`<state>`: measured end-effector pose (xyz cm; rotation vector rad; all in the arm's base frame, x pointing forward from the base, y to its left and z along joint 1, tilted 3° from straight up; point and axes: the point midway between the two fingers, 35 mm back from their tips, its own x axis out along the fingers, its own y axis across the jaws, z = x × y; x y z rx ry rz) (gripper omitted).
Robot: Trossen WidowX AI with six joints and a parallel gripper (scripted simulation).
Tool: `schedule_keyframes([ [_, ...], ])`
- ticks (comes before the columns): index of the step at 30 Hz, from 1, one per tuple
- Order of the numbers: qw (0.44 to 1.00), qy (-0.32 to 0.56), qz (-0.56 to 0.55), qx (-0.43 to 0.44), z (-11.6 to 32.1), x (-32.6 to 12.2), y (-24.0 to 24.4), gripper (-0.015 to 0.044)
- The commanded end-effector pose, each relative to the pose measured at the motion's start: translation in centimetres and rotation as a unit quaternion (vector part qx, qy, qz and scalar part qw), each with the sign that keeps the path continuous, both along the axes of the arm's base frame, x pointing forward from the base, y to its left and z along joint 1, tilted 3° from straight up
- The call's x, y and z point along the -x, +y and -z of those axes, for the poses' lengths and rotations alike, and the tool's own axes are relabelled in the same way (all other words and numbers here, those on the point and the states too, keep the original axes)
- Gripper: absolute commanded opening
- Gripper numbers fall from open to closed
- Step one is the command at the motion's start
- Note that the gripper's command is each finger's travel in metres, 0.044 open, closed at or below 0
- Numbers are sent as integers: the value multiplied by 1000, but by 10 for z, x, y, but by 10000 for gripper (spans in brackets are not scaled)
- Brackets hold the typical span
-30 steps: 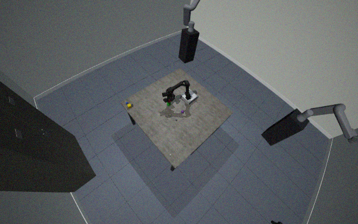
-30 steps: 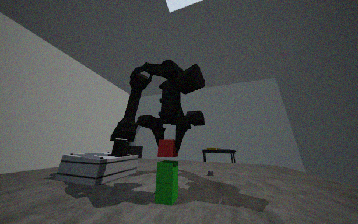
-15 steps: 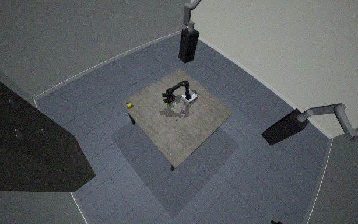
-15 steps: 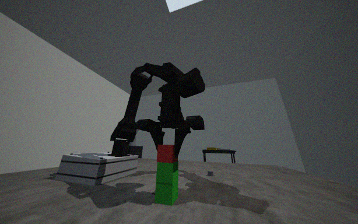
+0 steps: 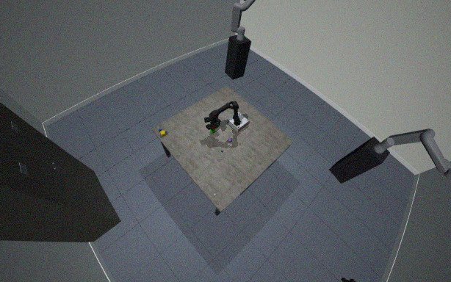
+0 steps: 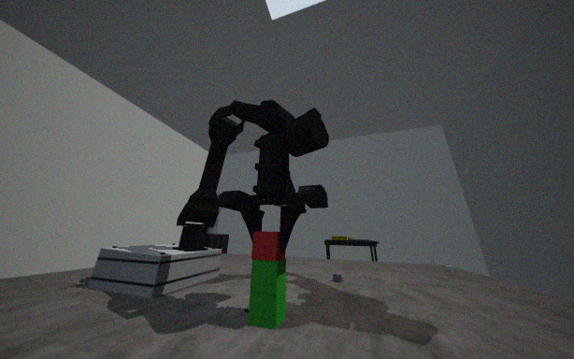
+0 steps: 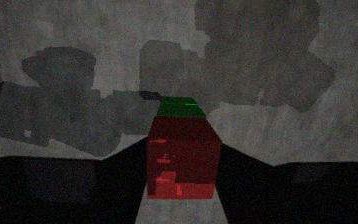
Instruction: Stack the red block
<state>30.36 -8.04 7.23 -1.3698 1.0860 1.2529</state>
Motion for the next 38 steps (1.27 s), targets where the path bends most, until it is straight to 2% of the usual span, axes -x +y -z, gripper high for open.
schedule_keyframes([
  [1, 1000, 0, 0, 0, 1, 0, 0, 52],
  [16, 1000, 0, 0, 0, 1, 0, 0, 440],
  [38, 1000, 0, 0, 0, 1, 0, 0, 440],
])
